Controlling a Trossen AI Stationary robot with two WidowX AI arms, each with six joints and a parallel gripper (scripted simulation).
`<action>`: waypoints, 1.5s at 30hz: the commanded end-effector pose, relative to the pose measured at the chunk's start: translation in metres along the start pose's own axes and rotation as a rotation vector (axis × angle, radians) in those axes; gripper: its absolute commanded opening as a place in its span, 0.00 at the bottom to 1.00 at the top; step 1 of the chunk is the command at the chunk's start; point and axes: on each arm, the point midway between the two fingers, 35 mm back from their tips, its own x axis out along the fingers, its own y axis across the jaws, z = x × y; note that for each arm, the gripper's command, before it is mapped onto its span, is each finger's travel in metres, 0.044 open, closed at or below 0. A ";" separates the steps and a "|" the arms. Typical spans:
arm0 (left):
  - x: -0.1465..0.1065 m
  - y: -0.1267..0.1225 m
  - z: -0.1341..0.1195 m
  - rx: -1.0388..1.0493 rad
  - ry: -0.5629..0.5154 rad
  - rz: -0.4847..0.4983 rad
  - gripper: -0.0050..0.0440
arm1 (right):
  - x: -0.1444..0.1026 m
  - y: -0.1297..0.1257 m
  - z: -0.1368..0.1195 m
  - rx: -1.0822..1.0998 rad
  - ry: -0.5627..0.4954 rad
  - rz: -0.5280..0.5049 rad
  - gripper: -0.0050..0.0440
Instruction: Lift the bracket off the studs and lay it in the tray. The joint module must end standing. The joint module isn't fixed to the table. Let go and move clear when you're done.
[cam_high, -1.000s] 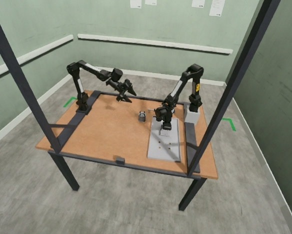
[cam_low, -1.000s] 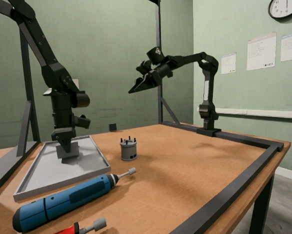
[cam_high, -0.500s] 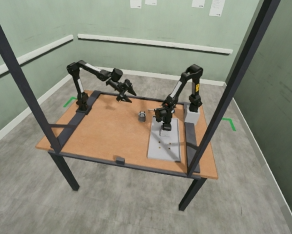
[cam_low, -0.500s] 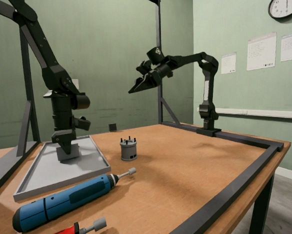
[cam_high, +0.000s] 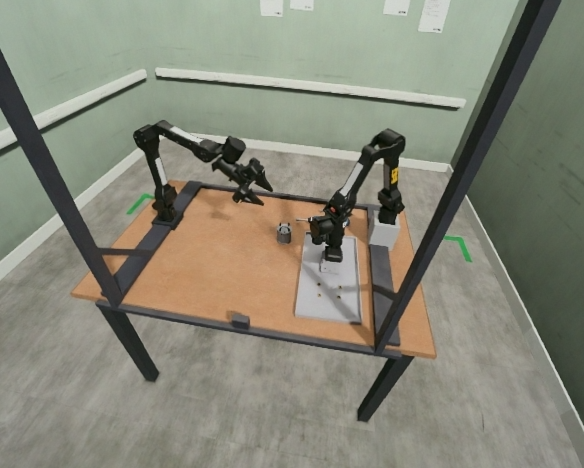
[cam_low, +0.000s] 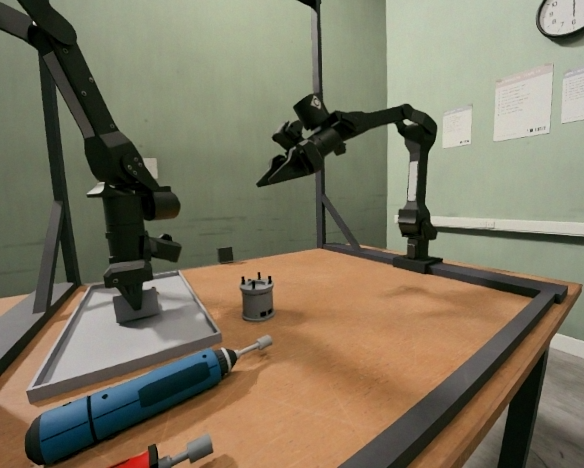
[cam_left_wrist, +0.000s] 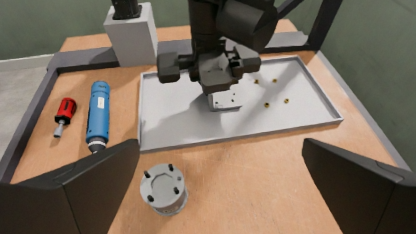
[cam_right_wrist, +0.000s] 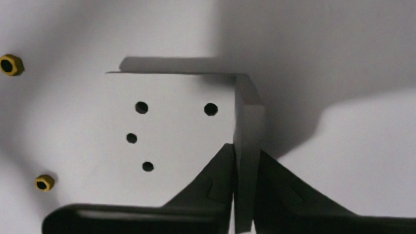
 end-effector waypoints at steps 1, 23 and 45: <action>-0.007 0.000 0.011 0.001 -0.031 -0.002 1.00 | -0.003 0.003 0.003 0.000 -0.015 0.009 0.15; -0.007 0.000 0.011 0.001 -0.031 -0.002 1.00 | -0.003 0.003 0.003 0.000 -0.015 0.009 1.00; -0.007 0.000 0.011 0.001 -0.031 -0.002 1.00 | -0.080 0.005 0.006 0.001 -0.031 0.022 1.00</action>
